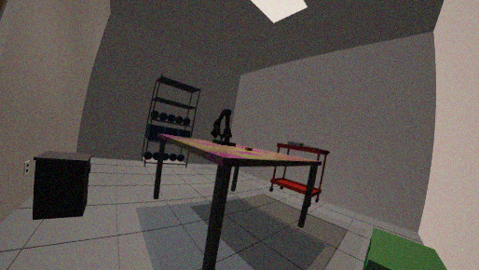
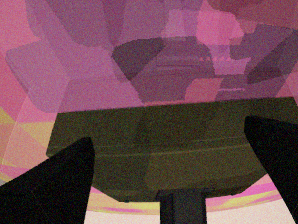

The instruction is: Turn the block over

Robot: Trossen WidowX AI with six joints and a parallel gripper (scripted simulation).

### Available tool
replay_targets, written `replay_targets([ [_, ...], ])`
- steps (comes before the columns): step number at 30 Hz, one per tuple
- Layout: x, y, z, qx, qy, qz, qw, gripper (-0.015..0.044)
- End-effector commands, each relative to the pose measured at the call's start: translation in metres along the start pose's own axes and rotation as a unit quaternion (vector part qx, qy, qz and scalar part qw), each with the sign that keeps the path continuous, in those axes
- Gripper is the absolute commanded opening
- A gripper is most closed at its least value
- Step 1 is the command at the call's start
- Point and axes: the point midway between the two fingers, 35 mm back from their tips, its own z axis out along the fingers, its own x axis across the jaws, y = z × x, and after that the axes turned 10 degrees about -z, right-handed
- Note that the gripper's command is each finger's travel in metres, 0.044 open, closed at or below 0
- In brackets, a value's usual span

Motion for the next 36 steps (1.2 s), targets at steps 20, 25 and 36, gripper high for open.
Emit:
replay_targets([
  [20,0.180,0.000,0.039,-0.018,-0.190,-0.379,0.906,0.0440],
  [25,0.219,-0.031,0.064,-0.001,-0.239,-0.483,0.842,0.0440],
  [36,0.276,-0.133,0.123,0.030,-0.291,-0.693,0.659,0.0440],
])
